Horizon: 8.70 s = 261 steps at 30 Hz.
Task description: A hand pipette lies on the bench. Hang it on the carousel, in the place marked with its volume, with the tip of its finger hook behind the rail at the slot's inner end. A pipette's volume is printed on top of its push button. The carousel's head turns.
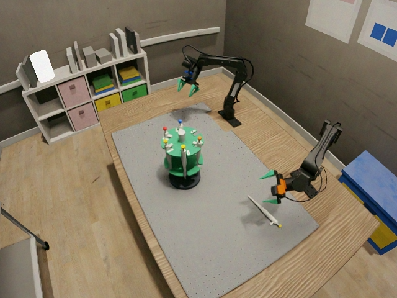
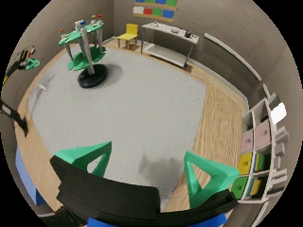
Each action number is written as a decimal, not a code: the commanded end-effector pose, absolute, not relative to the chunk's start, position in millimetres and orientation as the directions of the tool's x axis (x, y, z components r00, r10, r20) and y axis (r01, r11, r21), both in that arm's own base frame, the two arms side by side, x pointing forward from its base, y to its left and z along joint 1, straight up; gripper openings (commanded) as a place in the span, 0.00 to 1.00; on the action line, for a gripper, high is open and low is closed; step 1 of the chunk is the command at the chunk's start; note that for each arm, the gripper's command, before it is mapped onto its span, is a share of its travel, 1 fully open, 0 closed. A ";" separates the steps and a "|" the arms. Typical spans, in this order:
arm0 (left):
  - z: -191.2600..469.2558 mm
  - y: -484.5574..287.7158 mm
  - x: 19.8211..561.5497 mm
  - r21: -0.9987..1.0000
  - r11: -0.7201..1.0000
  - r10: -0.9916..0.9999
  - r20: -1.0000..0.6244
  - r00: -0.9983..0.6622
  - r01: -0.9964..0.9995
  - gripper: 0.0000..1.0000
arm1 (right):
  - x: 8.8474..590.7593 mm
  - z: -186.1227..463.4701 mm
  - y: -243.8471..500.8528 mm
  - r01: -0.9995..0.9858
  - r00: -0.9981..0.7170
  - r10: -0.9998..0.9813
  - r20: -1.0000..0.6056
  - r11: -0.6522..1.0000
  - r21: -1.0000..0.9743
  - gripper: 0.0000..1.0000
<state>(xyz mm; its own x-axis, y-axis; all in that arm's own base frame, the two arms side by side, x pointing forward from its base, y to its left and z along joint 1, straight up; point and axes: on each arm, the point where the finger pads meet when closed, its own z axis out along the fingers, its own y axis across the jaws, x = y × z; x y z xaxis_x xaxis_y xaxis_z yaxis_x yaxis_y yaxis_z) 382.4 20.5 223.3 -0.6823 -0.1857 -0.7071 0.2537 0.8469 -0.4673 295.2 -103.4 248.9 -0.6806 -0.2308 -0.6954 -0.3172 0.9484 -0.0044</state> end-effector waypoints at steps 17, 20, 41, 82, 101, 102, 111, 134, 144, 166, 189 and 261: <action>253.6 125.1 295.5 0.001 0.965 0.185 -0.713 -0.677 0.262 1.00 | 298.6 252.9 -106.0 -0.324 -0.663 -0.234 -0.712 0.946 -0.009 1.00; 252.9 125.0 291.2 0.009 0.965 0.191 -0.712 -0.676 0.263 1.00 | 298.6 252.9 -106.0 -0.324 -0.663 -0.234 -0.712 0.946 -0.009 1.00; 234.3 55.4 310.0 -0.195 0.975 -0.085 -0.776 -0.625 0.109 0.49 | 298.6 252.9 -106.0 -0.324 -0.663 -0.234 -0.712 0.946 -0.009 1.00; 210.4 -79.0 358.0 -0.661 0.749 -0.611 -0.660 -0.437 -0.048 0.49 | 298.6 252.9 -106.0 -0.324 -0.663 -0.234 -0.712 0.946 -0.009 1.00; 192.8 -145.4 378.3 -0.847 0.528 -0.806 -0.479 -0.349 -0.057 0.49 | 298.6 252.9 -106.0 -0.324 -0.663 -0.234 -0.712 0.946 -0.009 1.00; 192.8 -145.5 378.3 -0.847 0.528 -0.806 -0.479 -0.349 -0.057 0.49 | 298.6 252.9 -106.0 -0.324 -0.663 -0.234 -0.712 0.946 -0.009 1.00; 185.3 -175.7 385.0 -0.916 0.399 -0.872 -0.365 -0.327 -0.041 0.49 | 298.6 252.9 -106.0 -0.324 -0.663 -0.234 -0.712 0.946 -0.009 1.00; 164.6 -250.1 405.4 -0.997 0.081 -0.953 -0.079 -0.293 0.003 0.49 | 298.6 252.9 -106.0 -0.324 -0.663 -0.234 -0.712 0.946 -0.009 1.00; 172.9 -273.5 418.8 -0.998 -0.052 -0.962 0.037 -0.272 0.047 0.49 | 298.6 252.9 -106.0 -0.324 -0.663 -0.234 -0.712 0.946 -0.009 1.00; 150.1 -284.7 444.8 -1.000 -0.001 -0.958 0.000 -0.287 0.005 0.49 | 298.6 252.9 -106.0 -0.324 -0.663 -0.234 -0.712 0.946 -0.009 1.00; 171.2 -288.2 444.2 -0.999 -0.033 -0.956 0.019 -0.292 0.041 0.49 | 298.6 252.9 -106.0 -0.324 -0.663 -0.234 -0.712 0.946 -0.009 1.00; 178.4 -290.4 445.2 -0.999 -0.032 -0.956 0.019 -0.292 0.040 0.49 | 298.6 252.9 -106.0 -0.324 -0.663 -0.234 -0.712 0.946 -0.009 1.00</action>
